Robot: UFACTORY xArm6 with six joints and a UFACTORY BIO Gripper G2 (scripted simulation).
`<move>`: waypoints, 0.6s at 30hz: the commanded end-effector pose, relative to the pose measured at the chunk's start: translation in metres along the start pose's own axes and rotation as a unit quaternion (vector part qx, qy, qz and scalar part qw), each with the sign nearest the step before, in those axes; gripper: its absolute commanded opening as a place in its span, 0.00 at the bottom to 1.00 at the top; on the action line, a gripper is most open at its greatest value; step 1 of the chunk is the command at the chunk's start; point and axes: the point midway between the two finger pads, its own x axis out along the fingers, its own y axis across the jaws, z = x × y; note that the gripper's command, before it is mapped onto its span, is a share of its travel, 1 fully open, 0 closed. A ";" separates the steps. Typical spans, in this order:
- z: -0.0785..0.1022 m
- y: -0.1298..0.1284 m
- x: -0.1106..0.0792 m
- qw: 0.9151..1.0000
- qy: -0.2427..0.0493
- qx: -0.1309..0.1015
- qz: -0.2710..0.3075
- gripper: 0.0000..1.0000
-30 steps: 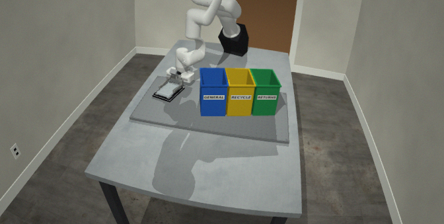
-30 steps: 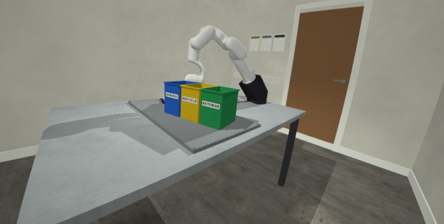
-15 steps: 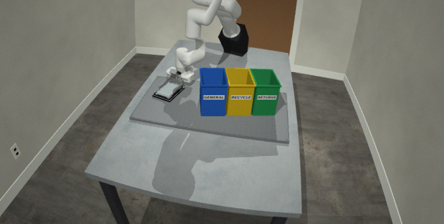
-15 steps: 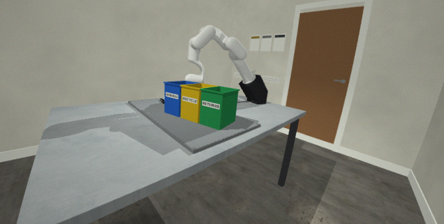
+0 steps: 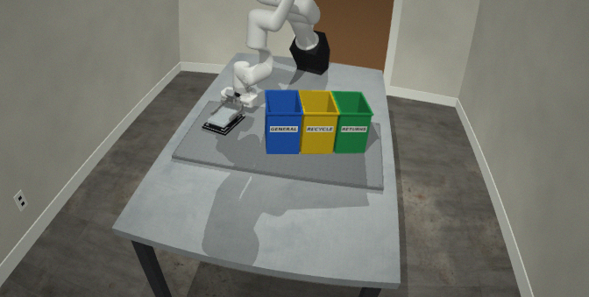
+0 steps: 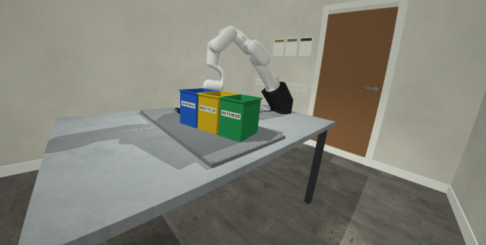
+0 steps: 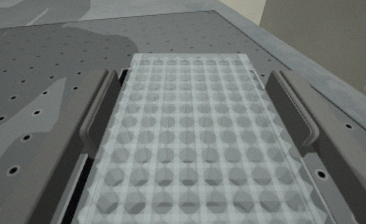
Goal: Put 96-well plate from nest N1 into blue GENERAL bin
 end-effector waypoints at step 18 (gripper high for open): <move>0.011 0.000 0.001 1.000 -0.001 0.000 0.000 0.00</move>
